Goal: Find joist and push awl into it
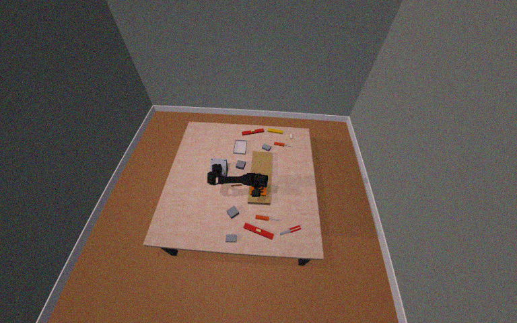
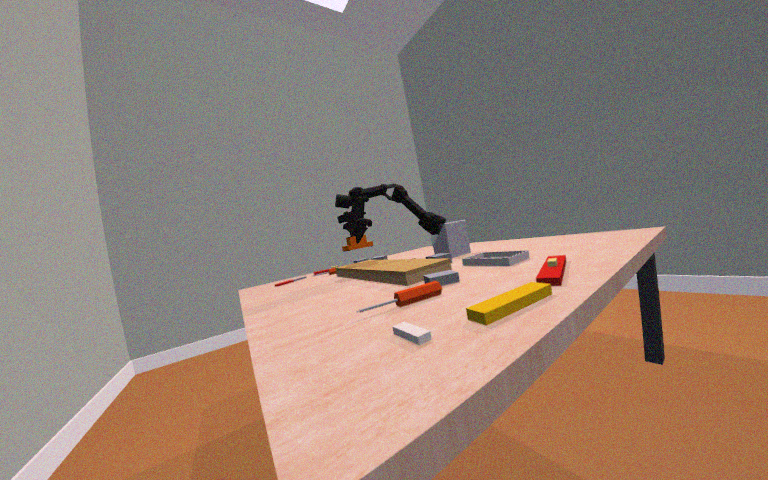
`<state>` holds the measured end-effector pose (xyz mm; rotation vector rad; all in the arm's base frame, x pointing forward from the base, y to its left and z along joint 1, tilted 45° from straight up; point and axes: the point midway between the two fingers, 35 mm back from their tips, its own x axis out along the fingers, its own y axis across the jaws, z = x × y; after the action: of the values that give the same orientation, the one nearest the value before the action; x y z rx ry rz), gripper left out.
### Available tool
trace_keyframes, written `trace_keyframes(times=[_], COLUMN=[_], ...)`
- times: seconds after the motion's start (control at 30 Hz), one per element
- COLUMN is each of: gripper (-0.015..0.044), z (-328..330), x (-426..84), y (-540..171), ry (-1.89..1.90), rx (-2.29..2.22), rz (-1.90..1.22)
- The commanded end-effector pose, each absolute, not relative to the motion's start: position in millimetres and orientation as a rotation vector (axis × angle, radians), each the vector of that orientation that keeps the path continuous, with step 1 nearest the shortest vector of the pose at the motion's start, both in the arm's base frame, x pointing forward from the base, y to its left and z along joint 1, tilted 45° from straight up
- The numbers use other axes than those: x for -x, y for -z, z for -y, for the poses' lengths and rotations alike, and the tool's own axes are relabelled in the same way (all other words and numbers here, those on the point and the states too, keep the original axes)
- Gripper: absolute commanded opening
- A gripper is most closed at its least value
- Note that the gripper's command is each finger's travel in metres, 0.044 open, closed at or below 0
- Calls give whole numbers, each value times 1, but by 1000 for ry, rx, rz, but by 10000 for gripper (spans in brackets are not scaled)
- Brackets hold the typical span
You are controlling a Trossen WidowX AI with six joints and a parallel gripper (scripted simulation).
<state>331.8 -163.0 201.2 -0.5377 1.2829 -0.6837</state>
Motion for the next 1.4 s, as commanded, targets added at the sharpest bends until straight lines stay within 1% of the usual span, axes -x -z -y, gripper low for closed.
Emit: trace_keyframes(times=[0.0,1.37], gripper=[0,0], z=[165,207], x=[-333,-324], y=[-198,-155], ry=[675,678], rx=[545,549], rz=[-1280,-1278])
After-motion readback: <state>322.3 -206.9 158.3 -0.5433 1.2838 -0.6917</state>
